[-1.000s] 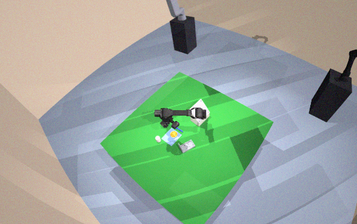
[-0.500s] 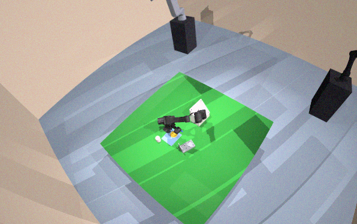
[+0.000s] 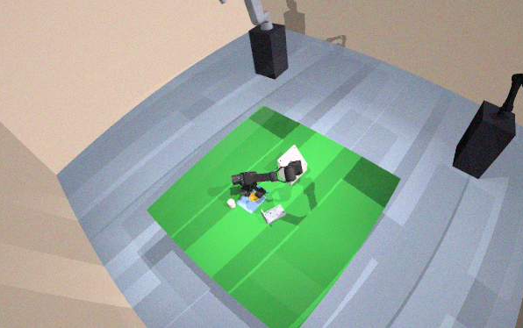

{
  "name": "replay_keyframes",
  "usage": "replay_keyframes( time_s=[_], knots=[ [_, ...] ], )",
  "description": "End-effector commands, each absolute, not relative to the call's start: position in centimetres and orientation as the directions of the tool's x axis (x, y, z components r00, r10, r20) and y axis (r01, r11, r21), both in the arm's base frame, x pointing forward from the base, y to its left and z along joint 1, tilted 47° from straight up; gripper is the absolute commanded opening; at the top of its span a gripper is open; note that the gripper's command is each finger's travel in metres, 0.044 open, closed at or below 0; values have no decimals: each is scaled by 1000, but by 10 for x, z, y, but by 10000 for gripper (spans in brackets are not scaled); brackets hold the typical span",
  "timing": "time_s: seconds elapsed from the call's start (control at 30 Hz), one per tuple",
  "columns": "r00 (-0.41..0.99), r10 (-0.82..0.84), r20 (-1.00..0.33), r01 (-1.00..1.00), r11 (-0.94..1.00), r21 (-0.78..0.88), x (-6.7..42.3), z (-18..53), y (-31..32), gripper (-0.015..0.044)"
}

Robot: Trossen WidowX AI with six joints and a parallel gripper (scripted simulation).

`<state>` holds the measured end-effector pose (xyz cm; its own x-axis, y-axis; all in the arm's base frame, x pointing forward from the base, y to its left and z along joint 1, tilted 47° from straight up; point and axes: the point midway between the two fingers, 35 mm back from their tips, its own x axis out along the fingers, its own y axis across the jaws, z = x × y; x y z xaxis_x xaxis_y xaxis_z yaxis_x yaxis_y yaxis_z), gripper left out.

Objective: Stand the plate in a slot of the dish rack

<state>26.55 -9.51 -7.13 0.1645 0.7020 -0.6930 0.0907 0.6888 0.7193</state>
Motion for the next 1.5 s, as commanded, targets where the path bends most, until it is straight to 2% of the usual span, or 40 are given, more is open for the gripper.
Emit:
replay_keyframes(
  time_s=[0.0, 0.83, 0.93, 1.1, 1.47],
  knots=[
    [164, 705, -690, 97, 684, 723, 266, -78, -88, 400],
    [165, 709, -686, 95, 681, 726, 274, -101, -60, 400],
    [165, 709, -686, 95, 681, 726, 274, -101, -60, 381],
    [165, 709, -686, 95, 681, 726, 274, -101, -60, 381],
    [165, 709, -686, 95, 681, 726, 274, -101, -60, 307]
  ],
)
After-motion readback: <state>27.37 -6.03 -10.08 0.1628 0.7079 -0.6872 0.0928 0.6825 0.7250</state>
